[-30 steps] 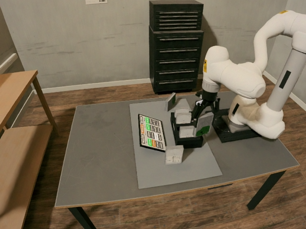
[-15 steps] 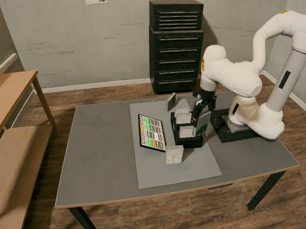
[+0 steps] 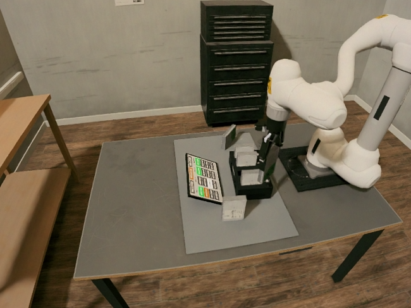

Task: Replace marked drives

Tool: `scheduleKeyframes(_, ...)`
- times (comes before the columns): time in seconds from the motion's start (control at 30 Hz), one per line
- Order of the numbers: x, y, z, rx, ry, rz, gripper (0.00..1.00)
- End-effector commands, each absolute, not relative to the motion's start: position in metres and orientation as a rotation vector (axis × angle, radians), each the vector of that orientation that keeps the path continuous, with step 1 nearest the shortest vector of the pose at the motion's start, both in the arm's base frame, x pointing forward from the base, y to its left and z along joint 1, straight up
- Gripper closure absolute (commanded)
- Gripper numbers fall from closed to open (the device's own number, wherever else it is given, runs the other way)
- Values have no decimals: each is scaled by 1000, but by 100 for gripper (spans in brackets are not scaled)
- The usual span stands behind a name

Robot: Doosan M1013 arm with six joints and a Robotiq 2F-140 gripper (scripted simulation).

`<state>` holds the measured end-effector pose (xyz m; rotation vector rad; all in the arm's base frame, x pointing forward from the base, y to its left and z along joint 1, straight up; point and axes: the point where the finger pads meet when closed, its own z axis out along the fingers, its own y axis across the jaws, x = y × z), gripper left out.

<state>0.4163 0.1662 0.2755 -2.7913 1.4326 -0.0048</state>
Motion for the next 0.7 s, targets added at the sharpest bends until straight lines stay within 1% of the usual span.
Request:
scheduleKeyframes(0.0,417,164,276,-2818,1374,-3,90)
scheduleKeyframes(0.67,423,147,276,-3009,883,-5,90)
